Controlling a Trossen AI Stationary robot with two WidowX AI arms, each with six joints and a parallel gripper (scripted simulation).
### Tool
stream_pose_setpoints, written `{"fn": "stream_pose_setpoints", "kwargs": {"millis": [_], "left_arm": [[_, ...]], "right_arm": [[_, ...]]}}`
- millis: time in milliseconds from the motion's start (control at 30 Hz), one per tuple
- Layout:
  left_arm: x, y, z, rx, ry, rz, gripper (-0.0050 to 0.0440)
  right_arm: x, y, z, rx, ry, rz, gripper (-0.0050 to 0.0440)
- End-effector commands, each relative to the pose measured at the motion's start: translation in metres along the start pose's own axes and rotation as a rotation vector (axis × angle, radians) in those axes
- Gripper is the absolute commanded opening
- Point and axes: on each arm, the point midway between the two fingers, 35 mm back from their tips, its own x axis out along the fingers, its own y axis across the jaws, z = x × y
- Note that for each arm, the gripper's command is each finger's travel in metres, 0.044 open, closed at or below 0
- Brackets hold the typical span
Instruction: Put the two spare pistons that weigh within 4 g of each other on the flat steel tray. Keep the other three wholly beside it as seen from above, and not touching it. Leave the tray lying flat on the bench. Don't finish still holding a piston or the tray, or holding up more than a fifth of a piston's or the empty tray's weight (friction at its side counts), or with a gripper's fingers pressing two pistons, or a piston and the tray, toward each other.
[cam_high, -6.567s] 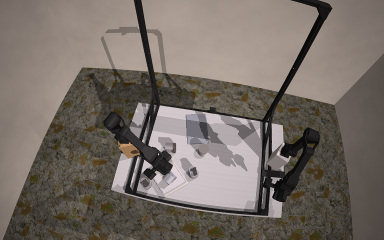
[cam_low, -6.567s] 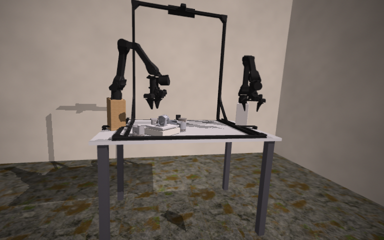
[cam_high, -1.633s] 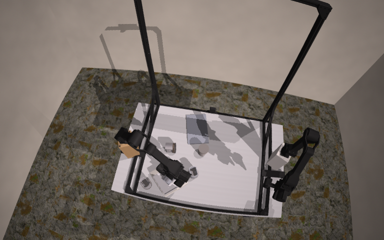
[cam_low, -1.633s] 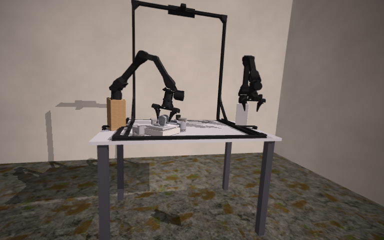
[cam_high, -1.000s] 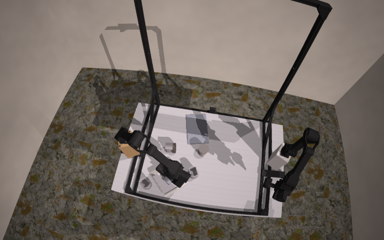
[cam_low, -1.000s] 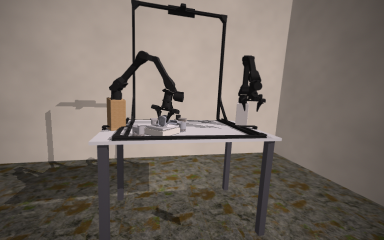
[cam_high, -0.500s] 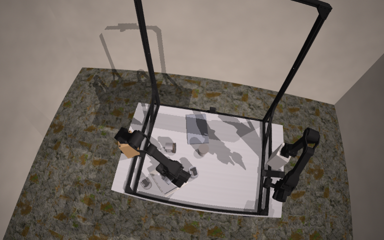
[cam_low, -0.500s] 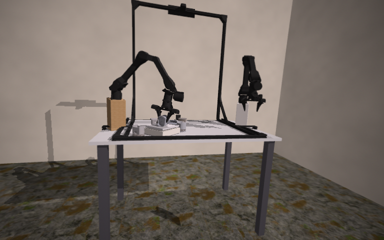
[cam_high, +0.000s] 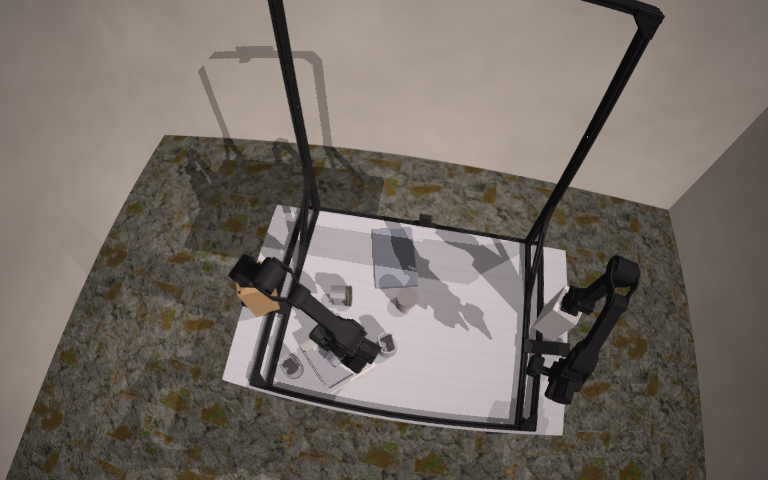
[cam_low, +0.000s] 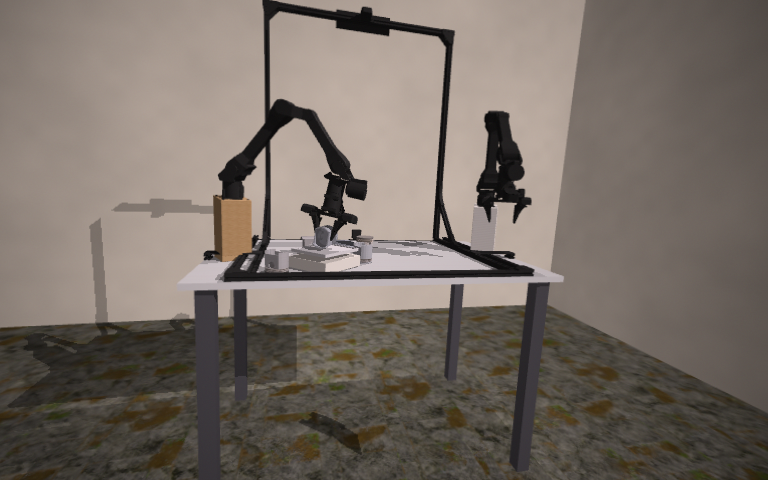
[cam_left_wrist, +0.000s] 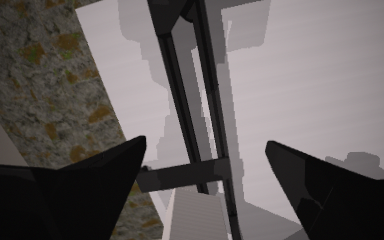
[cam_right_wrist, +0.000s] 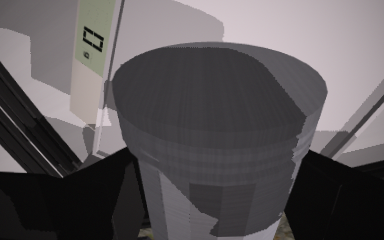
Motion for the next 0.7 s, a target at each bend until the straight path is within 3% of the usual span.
{"fn": "stream_pose_setpoints", "kwargs": {"millis": [0, 667], "left_arm": [[0.000, 0.000, 0.000, 0.002, 0.000, -0.002, 0.0440], [0.000, 0.000, 0.000, 0.002, 0.000, -0.002, 0.0440]], "right_arm": [[-0.012, -0.001, -0.003, 0.005, 0.001, -0.014, 0.0158], [-0.041, 0.003, -0.009, 0.005, 0.001, -0.014, 0.0158]]}}
